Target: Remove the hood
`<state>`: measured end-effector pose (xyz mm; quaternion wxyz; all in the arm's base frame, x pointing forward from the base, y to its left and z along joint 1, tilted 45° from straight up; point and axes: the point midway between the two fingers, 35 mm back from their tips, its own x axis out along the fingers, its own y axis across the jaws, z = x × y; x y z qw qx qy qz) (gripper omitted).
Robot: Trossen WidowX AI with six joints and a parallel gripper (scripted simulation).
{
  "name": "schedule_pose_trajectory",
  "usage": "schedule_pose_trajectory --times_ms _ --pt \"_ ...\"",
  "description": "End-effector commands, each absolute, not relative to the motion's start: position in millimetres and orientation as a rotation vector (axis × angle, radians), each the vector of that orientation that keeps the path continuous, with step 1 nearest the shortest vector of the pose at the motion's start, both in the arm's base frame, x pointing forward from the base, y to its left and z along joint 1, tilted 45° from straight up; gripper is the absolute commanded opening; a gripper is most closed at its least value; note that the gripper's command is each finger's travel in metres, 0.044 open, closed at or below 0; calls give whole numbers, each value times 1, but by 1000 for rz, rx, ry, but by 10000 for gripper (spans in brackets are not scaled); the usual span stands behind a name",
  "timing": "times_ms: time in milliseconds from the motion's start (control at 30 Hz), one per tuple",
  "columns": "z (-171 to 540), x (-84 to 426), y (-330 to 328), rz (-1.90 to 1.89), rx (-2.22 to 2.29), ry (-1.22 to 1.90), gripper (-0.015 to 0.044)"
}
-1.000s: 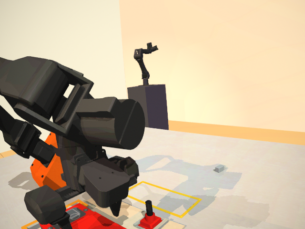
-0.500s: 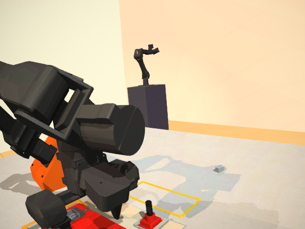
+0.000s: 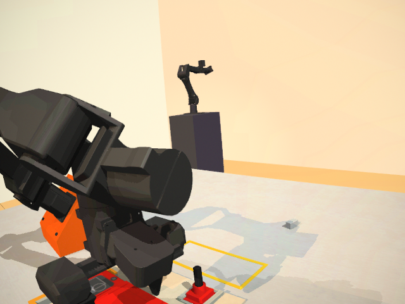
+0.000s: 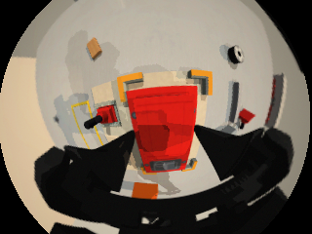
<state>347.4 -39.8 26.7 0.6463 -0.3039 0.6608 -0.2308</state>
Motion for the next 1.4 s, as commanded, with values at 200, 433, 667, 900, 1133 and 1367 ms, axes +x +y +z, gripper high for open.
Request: schedule_pose_trajectory --times_ms 200,433,667,900,1133,1367 --pt "23 347 -45 -526 -700 1505 440" --pt "24 347 -43 -525 -692 1503 328" --pt "24 347 -43 -525 -692 1503 282" --pt "25 347 -41 -525 -692 1503 117" --pt "28 348 -38 -525 -691 1503 0" --pt "31 348 -35 -525 -691 1503 0"
